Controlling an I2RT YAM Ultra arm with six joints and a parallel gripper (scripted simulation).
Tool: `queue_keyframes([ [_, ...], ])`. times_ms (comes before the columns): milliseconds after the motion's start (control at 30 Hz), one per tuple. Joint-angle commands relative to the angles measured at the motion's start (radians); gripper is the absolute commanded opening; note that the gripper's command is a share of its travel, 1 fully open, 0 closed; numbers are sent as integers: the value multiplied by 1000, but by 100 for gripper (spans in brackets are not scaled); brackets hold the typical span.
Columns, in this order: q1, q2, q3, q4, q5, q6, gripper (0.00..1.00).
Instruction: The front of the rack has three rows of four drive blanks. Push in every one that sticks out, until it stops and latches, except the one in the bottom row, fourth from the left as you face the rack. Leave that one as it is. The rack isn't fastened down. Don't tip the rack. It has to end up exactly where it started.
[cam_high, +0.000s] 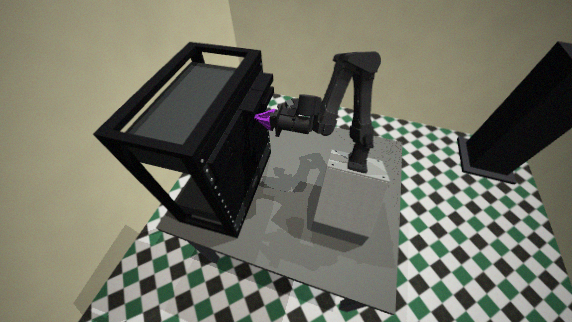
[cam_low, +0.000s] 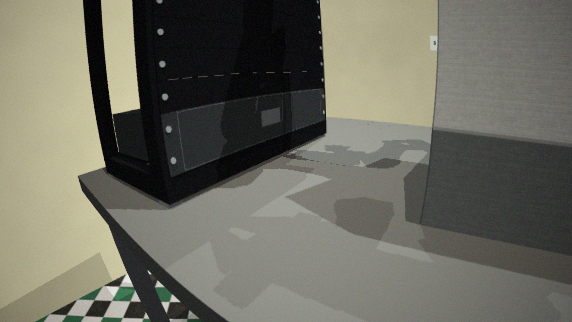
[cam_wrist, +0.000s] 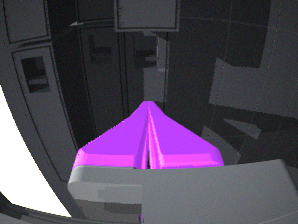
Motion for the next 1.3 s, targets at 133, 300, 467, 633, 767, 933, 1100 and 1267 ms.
queue_keyframes([
  [133,-11,-27,65,-43,-36,-14,0],
  [300,-15,-31,70,-52,-40,-15,0],
  [467,-9,-14,73,-58,-42,-13,0],
  [633,-9,-14,74,-58,-42,-13,0],
  [767,-9,-14,74,-58,-41,-13,0],
  [933,-9,-14,74,-58,-41,-13,0],
  [1100,-11,-17,74,-59,-42,-13,0],
  [1267,-22,-30,82,-70,-48,-14,0],
])
